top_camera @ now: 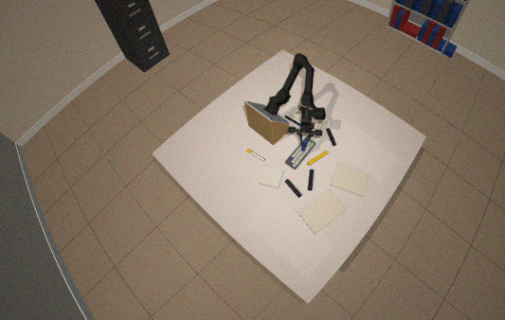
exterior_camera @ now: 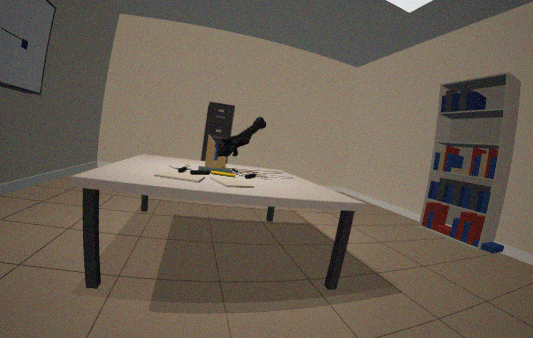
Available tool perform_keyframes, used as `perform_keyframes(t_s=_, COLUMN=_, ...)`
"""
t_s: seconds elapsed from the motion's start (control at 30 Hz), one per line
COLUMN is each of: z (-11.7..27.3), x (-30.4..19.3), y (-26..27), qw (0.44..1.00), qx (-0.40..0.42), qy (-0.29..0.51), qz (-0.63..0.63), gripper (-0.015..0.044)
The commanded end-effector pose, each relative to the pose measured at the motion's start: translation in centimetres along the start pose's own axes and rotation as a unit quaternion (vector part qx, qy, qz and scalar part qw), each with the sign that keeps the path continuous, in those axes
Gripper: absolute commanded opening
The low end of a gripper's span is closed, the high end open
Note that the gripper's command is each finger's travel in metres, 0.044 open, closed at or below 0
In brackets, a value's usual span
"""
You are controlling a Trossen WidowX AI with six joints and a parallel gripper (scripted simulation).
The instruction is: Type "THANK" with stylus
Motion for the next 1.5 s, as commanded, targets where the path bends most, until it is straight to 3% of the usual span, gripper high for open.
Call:
perform_keyframes(t_s=0.0, z=-0.5, x=-0.6, y=-0.2, qw=1.000, qx=0.000, qy=0.002, qz=0.002, gripper=0.0000)
perform_keyframes(t_s=0.27, z=-0.9, x=-1.6, y=-0.2, qw=1.000, qx=0.000, qy=0.002, qz=0.002, gripper=0.0000)
perform_keyframes(t_s=0.37, z=-1.1, x=-1.6, y=-0.2, qw=1.000, qx=0.000, qy=0.003, qz=0.002, gripper=0.0079)
perform_keyframes(t_s=0.4, z=-1.1, x=-1.6, y=-0.2, qw=1.000, qx=0.000, qy=0.003, qz=0.002, gripper=0.0081)
perform_keyframes(t_s=1.47, z=-2.1, x=-3.3, y=-0.2, qw=1.000, qx=0.000, qy=0.003, qz=0.002, gripper=0.0081)
Point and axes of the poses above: the point midway between the two fingers, 35 mm back from their tips, its own z axis back along the fingers, its own y axis across the jaws, x = y × z, the point moved 2 cm from there along z, back along the fingers, and after that the axes turned 3 degrees about z, right-handed, at the moved point
